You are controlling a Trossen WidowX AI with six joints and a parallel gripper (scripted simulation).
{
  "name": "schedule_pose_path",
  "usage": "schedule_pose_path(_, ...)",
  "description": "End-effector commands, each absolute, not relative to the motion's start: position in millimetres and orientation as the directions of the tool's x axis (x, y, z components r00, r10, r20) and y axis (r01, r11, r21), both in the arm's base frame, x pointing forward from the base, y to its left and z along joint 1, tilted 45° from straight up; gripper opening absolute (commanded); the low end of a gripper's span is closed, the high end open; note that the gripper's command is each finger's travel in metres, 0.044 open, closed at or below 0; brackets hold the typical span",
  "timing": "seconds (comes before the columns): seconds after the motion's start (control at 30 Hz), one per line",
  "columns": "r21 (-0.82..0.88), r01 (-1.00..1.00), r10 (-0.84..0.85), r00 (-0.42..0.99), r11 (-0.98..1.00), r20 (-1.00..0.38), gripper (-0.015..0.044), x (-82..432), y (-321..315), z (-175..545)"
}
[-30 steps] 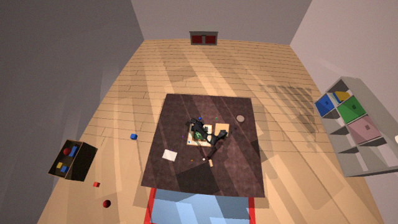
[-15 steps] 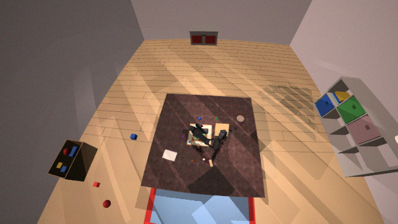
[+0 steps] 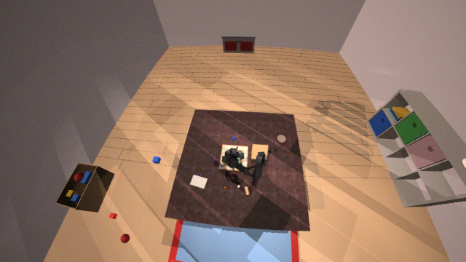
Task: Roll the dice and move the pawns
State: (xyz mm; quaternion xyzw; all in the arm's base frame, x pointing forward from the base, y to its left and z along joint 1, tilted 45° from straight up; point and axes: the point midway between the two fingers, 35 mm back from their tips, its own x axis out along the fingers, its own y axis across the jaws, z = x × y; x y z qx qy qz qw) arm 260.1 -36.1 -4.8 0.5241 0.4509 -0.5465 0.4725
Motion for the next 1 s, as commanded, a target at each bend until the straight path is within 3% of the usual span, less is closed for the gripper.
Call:
schedule_pose_path(0.0,0.016,0.987,-0.07,0.005,-0.157,-0.998,0.0,264.5,-40.3,10.5)
schedule_pose_path(0.13,0.016,0.987,-0.071,0.005,-0.157,-0.997,0.0,270.7,-43.9,38.6)
schedule_pose_path(0.63,0.024,0.987,-0.067,0.014,-0.158,-0.998,0.0,270.0,-42.8,37.1)
schedule_pose_path(0.97,0.022,0.987,-0.069,0.011,-0.158,-0.998,0.0262,269.1,-51.8,46.0)
